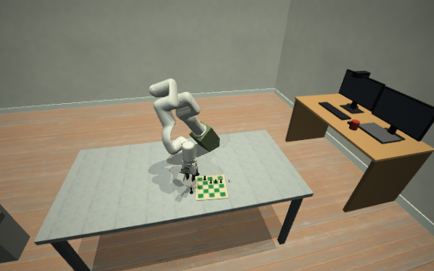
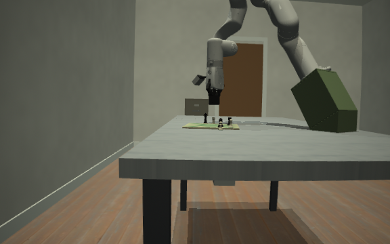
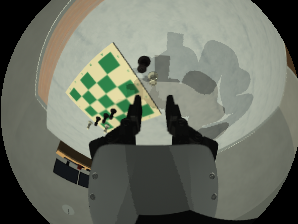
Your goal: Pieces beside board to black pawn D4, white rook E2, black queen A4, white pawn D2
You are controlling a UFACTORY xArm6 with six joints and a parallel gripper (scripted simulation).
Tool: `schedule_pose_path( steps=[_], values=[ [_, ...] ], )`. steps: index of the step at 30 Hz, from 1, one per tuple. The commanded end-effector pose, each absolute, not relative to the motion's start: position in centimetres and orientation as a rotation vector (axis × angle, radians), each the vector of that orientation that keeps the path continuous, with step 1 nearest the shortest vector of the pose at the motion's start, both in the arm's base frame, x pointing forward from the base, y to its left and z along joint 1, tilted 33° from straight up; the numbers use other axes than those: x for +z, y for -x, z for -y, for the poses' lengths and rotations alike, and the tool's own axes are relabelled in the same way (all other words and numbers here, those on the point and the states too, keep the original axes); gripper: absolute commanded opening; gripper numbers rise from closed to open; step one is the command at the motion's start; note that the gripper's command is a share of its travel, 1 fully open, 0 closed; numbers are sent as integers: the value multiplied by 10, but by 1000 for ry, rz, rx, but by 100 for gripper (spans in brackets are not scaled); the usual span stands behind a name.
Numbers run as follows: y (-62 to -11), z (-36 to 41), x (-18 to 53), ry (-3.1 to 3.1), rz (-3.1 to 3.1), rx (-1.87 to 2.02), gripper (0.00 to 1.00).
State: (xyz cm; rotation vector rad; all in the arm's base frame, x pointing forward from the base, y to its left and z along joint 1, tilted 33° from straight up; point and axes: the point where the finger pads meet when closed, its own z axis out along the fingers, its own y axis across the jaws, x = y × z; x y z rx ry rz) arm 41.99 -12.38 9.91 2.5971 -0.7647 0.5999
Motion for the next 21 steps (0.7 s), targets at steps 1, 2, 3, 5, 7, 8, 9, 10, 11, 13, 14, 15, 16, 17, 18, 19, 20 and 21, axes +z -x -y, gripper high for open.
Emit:
schedule_pose_path(
  steps=[1, 2, 3, 5, 7, 8, 9, 10, 11, 13, 14, 15, 16, 17, 18, 19, 20, 21],
  values=[
    [-421, 124, 99, -2597, 764, 604, 37],
    [-421, 124, 99, -2597, 764, 604, 37],
    [-421, 125, 98, -2597, 764, 604, 37],
    [-422, 125, 97, -2597, 765, 604, 37],
    [-422, 126, 95, -2597, 765, 604, 37],
    [-423, 127, 95, -2597, 765, 604, 37],
    [-423, 127, 94, -2597, 765, 604, 37],
    [-423, 128, 93, -2597, 765, 604, 37],
    [-424, 128, 91, -2597, 765, 604, 37],
    [-425, 129, 89, -2597, 765, 604, 37],
    [-425, 130, 88, -2597, 765, 604, 37],
    [-425, 131, 87, -2597, 765, 604, 37],
    [-425, 131, 87, -2597, 765, 604, 37],
    [-425, 131, 87, -2597, 765, 604, 37],
    [-426, 131, 85, -2597, 765, 604, 37],
    [-426, 132, 84, -2597, 765, 604, 37],
    [-427, 133, 83, -2597, 765, 604, 37],
    [-427, 133, 81, -2597, 765, 604, 37]
  ],
)
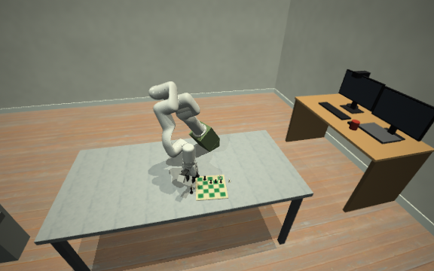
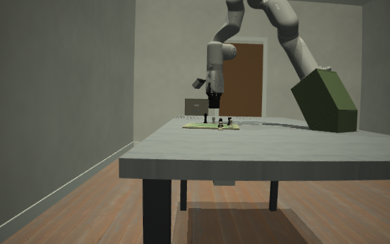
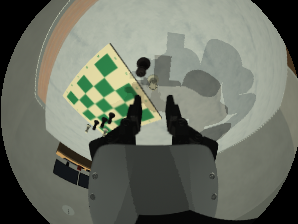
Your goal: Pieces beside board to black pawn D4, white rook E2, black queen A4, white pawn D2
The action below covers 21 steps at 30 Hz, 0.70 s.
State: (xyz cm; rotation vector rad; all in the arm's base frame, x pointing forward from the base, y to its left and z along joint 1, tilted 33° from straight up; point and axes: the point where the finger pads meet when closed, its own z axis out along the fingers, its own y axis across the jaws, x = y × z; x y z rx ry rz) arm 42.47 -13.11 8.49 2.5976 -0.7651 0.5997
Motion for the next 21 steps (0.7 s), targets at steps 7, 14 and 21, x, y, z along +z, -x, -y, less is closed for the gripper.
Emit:
schedule_pose_path(
  steps=[7, 14, 21],
  values=[
    [-431, 138, 71, -2597, 765, 604, 37],
    [-433, 142, 65, -2597, 765, 604, 37],
    [-435, 145, 59, -2597, 765, 604, 37]
  ],
)
